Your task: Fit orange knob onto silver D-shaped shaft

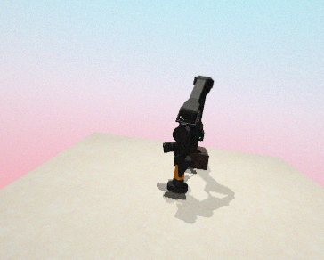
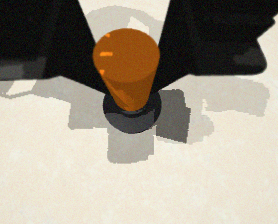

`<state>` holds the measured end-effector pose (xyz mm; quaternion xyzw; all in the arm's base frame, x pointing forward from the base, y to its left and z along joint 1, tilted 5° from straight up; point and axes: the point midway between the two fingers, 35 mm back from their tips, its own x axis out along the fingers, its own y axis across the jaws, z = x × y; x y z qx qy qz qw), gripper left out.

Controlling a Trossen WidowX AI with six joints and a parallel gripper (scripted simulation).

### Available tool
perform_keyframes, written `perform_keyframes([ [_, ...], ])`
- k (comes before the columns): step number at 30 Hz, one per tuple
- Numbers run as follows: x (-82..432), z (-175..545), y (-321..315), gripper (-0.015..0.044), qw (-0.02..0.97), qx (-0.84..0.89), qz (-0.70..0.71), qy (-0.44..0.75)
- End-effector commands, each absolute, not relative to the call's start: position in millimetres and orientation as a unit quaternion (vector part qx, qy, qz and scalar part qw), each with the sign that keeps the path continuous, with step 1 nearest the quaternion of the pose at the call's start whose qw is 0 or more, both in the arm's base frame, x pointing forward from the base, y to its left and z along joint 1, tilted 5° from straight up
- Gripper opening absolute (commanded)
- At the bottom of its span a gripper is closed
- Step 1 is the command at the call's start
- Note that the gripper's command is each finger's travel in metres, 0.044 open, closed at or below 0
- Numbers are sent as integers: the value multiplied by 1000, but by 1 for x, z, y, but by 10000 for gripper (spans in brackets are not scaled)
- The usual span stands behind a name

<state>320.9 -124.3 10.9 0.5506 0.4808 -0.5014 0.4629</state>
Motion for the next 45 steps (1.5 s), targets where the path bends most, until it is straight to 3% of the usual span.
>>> perform_keyframes([
  [1, 322, 7, -124, 0, 462, 551, -502, 480],
  [14, 321, 6, -124, 0, 463, 550, -501, 481],
  [31, 321, 6, -124, 440, 463, 550, -501, 481],
  [37, 321, 9, -124, 440, 463, 550, -501, 481],
  [42, 320, 88, -130, 440, 463, 550, -502, 481],
  [45, 318, 100, -130, 440, 463, 550, -502, 482],
])
